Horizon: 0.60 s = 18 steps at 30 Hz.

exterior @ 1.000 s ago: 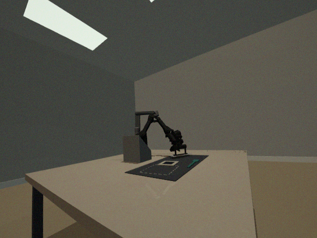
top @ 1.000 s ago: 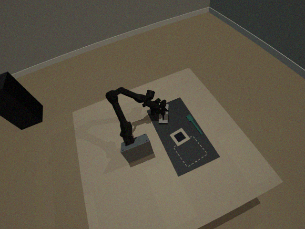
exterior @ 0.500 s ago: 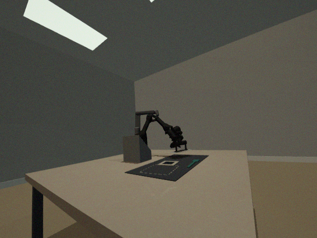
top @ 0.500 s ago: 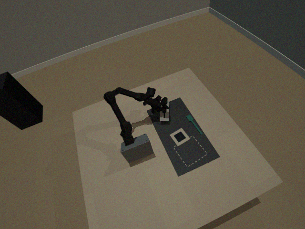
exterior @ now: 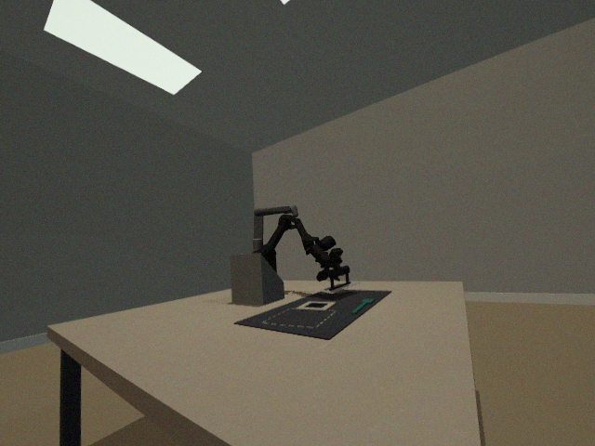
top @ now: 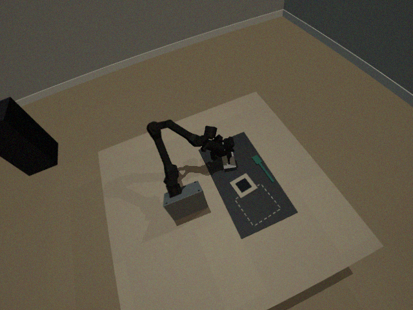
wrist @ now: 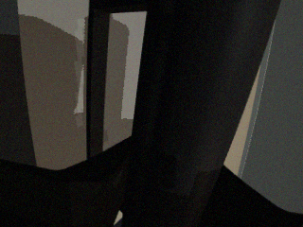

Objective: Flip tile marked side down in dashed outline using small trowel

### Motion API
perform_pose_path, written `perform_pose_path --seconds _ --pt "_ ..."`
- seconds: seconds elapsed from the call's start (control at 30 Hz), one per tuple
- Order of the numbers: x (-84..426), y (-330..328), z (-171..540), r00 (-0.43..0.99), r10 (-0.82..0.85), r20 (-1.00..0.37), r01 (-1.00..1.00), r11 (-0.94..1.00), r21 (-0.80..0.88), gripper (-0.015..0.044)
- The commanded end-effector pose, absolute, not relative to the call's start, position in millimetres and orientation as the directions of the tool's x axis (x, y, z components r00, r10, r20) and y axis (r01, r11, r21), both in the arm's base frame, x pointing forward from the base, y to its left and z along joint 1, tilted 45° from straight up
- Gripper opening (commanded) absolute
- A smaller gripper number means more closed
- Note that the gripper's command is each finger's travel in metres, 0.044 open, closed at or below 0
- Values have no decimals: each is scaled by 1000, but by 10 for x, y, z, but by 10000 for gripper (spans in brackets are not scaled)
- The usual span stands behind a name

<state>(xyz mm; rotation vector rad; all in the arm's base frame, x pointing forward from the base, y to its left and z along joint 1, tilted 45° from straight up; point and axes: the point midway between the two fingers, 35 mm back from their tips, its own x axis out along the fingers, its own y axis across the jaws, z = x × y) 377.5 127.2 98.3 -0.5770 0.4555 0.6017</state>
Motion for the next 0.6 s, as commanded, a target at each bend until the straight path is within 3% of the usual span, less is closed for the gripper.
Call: perform_pose_path --seconds 0.0,0.57 --pt "3806 1186 926 749 420 -512 -639 661 -393 0" --pt "3697 888 706 766 541 -347 -636 563 -527 0"
